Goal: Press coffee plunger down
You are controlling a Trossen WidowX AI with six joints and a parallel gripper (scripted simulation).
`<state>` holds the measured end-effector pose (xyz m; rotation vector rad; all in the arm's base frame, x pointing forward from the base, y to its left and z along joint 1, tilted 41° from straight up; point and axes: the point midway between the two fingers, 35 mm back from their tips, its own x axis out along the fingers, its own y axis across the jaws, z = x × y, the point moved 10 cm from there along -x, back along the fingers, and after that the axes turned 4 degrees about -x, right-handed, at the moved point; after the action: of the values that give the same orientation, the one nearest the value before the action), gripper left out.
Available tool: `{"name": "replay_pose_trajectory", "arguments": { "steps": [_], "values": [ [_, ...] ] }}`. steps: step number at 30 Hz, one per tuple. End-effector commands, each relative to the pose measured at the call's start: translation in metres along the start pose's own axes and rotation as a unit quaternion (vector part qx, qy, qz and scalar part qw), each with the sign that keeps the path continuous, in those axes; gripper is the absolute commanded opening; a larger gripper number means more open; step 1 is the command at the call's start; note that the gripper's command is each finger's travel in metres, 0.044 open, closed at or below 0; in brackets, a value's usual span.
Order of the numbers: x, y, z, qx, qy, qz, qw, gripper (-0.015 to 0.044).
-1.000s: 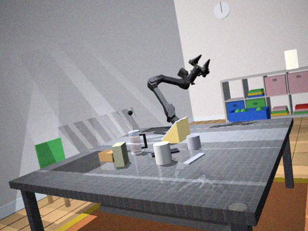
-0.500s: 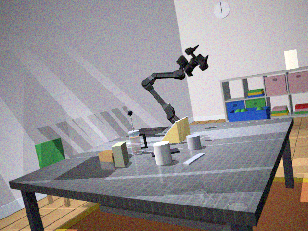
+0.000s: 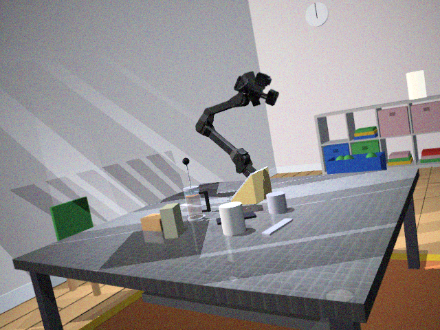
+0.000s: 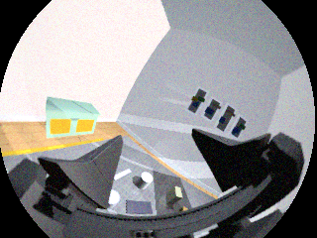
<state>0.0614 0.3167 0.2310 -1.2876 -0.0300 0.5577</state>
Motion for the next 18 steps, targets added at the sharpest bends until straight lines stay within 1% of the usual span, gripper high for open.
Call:
{"name": "replay_pose_trajectory", "arguments": {
  "steps": [1, 5, 9, 14, 18],
  "values": [
    [0.024, -0.032, -0.04, 0.099, 0.115, -0.043, 0.987, 0.044],
    [0.037, -0.055, -0.076, 0.173, 0.199, -0.094, 0.96, 0.044],
    [0.041, -0.079, -0.115, 0.235, 0.28, -0.159, 0.917, 0.044],
    [0.036, -0.105, -0.163, 0.296, 0.359, -0.252, 0.848, 0.044],
    [0.027, -0.123, -0.197, 0.329, 0.405, -0.33, 0.786, 0.044]
  ]
}}
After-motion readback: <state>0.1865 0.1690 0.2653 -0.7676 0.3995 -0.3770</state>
